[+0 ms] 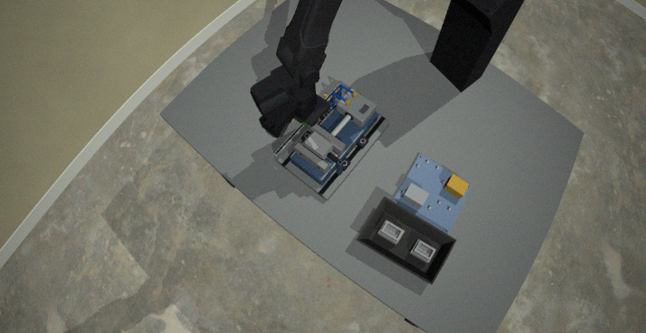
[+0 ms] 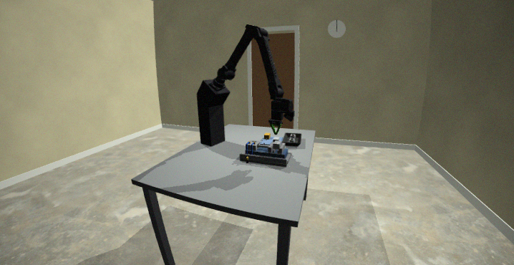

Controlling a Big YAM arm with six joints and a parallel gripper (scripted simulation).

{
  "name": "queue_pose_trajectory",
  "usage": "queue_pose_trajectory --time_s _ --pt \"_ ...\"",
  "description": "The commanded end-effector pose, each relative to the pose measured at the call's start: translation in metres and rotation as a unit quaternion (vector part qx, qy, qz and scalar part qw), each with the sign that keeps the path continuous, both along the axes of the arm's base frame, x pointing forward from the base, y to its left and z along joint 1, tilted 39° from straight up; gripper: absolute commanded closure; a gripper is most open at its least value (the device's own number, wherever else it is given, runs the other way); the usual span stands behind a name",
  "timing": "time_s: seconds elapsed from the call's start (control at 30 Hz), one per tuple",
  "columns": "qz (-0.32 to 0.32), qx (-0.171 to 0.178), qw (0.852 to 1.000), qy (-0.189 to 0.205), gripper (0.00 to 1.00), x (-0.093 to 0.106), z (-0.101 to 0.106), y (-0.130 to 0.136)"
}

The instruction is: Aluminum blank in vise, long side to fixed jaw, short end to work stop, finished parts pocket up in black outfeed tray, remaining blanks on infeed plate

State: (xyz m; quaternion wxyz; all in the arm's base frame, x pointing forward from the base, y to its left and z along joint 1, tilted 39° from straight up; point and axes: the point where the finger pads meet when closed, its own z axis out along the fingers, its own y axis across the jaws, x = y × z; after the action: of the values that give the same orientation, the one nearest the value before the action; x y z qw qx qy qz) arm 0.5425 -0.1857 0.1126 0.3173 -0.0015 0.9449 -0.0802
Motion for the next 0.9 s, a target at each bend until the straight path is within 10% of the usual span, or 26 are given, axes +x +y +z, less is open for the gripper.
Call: queue_pose_trajectory --time_s 0.0,0.87 --pt "-0.002 -0.007 1.0 -0.007 1.0 0.008 0.001 -0.014" --pt "-0.007 -0.004 1.0 -0.009 1.0 0.035 -0.032 -0.022"
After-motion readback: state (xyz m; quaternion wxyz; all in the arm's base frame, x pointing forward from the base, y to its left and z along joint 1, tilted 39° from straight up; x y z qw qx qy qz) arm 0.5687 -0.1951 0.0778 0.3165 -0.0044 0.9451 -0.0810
